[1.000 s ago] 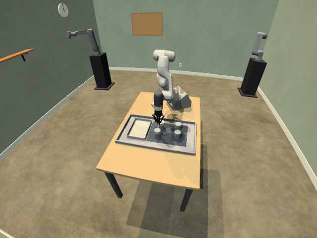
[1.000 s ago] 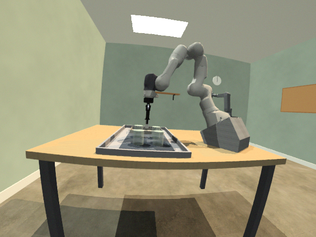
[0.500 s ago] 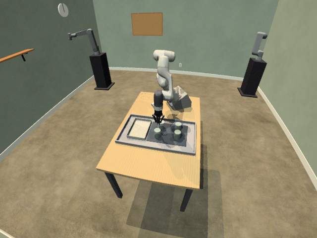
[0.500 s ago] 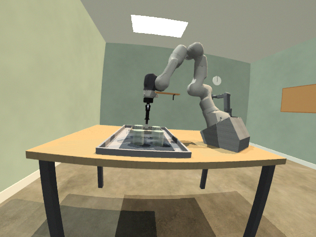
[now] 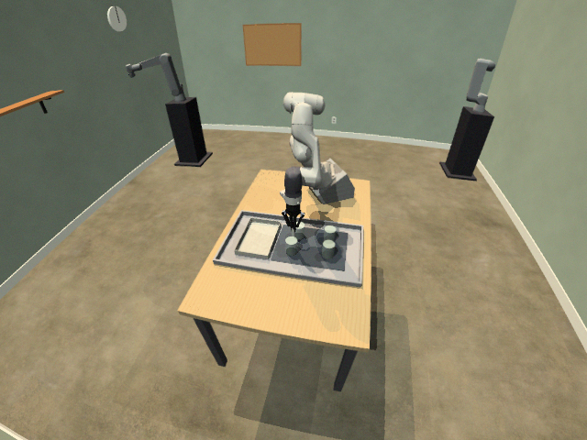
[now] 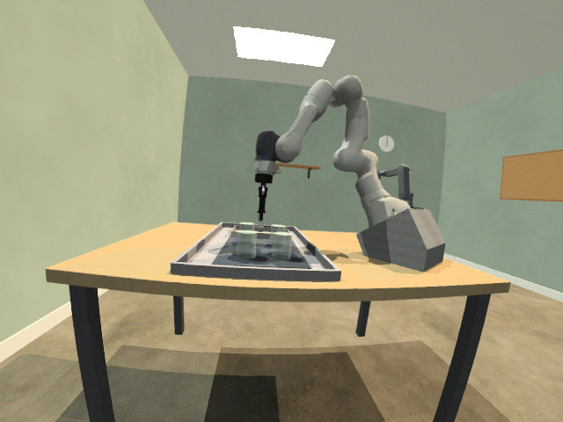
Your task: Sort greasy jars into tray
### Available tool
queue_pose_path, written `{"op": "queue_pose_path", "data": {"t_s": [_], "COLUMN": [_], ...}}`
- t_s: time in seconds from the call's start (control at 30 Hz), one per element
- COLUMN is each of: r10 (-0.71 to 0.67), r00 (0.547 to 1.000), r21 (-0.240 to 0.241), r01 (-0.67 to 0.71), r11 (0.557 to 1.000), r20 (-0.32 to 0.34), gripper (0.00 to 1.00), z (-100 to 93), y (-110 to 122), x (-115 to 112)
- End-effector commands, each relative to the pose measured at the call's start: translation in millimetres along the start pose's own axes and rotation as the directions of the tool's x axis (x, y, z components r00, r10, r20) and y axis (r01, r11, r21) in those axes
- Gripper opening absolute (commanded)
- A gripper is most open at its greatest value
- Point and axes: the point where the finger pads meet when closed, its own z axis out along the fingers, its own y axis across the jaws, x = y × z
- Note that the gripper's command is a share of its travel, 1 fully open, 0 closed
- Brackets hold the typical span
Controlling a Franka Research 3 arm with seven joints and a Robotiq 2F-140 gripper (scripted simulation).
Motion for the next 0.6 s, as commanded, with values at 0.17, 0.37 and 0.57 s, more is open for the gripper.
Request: {"op": "queue_pose_path", "data": {"t_s": [0.17,0.37,0.57], "r10": [0.000,0.000,0.000], "r00": [1.000,1.000,1.000], "r21": [-0.002,-0.002,-0.002], "r01": [0.000,0.000,0.000], "r11": [1.000,1.000,1.000], "r20": [0.000,0.000,0.000], "gripper": [0.00,0.00,0.00], "z": [0.1,0.1,0.1], "y": [1.3,1.3,1.3], "x": [-1.4,-2.2,-2.7]}}
